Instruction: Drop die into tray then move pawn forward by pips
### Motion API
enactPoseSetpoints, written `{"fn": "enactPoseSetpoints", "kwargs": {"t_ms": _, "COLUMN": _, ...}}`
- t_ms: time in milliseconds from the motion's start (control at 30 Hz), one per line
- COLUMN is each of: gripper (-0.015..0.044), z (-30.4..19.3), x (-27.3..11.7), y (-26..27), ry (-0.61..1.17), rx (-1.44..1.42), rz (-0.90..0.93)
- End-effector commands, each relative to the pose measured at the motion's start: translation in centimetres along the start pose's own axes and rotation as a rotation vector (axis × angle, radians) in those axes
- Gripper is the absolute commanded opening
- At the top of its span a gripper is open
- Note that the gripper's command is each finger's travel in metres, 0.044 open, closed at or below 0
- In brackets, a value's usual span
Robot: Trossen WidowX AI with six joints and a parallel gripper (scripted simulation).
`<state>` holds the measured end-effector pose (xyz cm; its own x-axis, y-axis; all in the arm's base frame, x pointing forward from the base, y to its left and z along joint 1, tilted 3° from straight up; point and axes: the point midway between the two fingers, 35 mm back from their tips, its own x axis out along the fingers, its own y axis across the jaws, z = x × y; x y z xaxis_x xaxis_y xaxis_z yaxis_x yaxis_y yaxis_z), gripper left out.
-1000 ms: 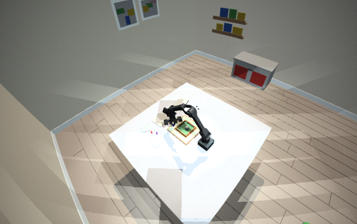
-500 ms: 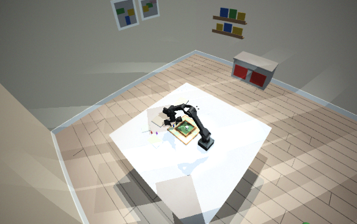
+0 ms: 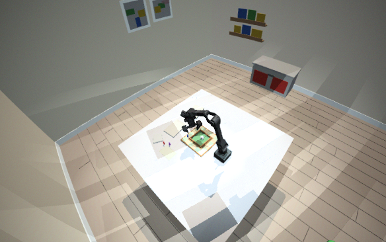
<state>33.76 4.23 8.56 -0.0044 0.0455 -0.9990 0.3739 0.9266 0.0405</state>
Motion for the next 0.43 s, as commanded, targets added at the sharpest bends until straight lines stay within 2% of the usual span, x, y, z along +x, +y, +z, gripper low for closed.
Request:
{"fn": "enactPoseSetpoints", "kwargs": {"t_ms": 0, "gripper": 0.044, "z": -3.1, "x": -2.2, "y": -2.8, "ry": -0.004, "rx": -0.095, "rz": 0.002}}
{"fn": "enactPoseSetpoints", "kwargs": {"t_ms": 133, "gripper": 0.044, "z": -7.1, "x": -3.5, "y": -5.8, "ry": 0.0, "rx": -0.209, "rz": -0.001}}
{"fn": "enactPoseSetpoints", "kwargs": {"t_ms": 167, "gripper": 0.044, "z": -4.3, "x": -3.1, "y": -3.9, "ry": -0.014, "rx": -0.135, "rz": 0.006}}
{"fn": "enactPoseSetpoints", "kwargs": {"t_ms": 400, "gripper": 0.044, "z": -4.3, "x": -3.1, "y": -3.9, "ry": -0.014, "rx": -0.135, "rz": 0.006}}
